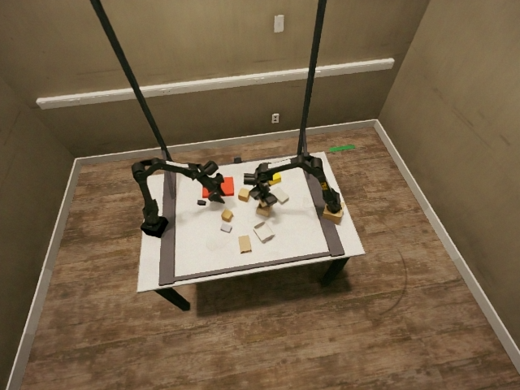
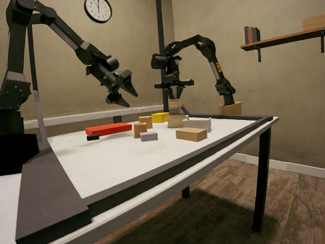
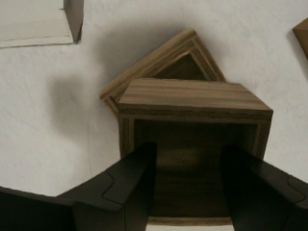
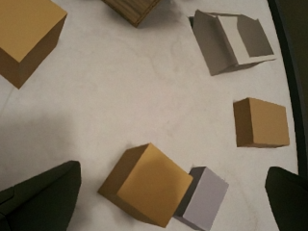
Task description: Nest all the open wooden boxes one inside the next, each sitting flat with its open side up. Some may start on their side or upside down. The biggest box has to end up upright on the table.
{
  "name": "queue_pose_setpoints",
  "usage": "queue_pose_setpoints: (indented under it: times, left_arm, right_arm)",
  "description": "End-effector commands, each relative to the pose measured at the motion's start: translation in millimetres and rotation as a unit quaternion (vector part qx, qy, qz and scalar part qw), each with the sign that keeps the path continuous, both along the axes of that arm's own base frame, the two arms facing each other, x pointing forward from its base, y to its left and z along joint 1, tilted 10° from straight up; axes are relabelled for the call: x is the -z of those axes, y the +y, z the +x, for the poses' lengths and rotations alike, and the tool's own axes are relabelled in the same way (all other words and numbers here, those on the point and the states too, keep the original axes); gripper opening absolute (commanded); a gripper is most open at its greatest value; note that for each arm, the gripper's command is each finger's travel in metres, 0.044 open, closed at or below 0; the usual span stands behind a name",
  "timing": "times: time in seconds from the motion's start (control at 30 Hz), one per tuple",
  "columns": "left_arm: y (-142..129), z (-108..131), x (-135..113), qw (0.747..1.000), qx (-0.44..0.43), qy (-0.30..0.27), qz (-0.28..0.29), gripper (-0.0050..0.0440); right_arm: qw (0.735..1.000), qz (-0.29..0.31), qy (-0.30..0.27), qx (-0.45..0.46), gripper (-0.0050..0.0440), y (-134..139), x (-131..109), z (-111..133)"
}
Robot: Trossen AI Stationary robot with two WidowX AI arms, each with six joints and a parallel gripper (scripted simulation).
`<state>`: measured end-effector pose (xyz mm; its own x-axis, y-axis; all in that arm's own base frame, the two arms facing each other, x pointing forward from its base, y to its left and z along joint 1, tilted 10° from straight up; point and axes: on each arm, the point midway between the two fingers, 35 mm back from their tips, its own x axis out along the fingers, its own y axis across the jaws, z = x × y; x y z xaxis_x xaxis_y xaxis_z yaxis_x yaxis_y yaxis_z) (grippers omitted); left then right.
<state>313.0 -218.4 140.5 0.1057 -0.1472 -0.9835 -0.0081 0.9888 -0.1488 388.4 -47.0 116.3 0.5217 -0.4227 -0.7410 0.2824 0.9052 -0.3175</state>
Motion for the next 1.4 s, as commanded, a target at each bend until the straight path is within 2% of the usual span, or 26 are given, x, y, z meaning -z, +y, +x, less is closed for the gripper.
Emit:
queue_pose_setpoints:
  times: [0.0, 0.07, 0.13, 0.3, 0.63, 0.7, 0.83, 1.0, 1.37]
  left_arm:
    - [1, -2, -12, 1.0, -0.001, -0.015, -0.008, 0.0206]
    - [1, -2, -12, 1.0, -0.001, -0.015, -0.008, 0.0206]
    - [1, -2, -12, 1.0, -0.001, -0.015, -0.008, 0.0206]
    - [1, -2, -12, 1.0, -0.001, -0.015, -0.008, 0.0206]
    - [1, -2, -12, 1.0, -0.001, -0.015, -0.008, 0.0206]
    - [1, -2, -12, 1.0, -0.001, -0.015, -0.008, 0.0206]
    - [1, -2, -12, 1.0, -0.001, -0.015, -0.008, 0.0206]
    - [1, -2, -12, 1.0, -0.001, -0.015, -0.008, 0.0206]
    - [2, -5, -14, 1.0, -0.004, -0.017, -0.007, 0.0206]
  right_arm:
    - [0.997, -0.024, -0.064, 0.031, 0.04, 11, -8, 12]
    - [0.994, -0.031, -0.095, 0.046, 0.04, 17, -13, 17]
    - [0.994, -0.031, -0.095, 0.046, 0.04, 17, -13, 17]
    - [0.98, -0.038, -0.175, 0.082, 0.04, 33, -25, 25]
    - [0.928, -0.02, -0.337, 0.156, 0.04, 69, -50, 25]
    - [0.928, -0.02, -0.337, 0.156, 0.04, 69, -50, 25]
    - [0.906, -0.006, -0.384, 0.179, 0.04, 80, -56, 21]
    - [0.888, 0.005, -0.416, 0.195, 0.04, 87, -61, 17]
    - [0.882, 0.013, -0.427, 0.199, 0.04, 88, -69, 17]
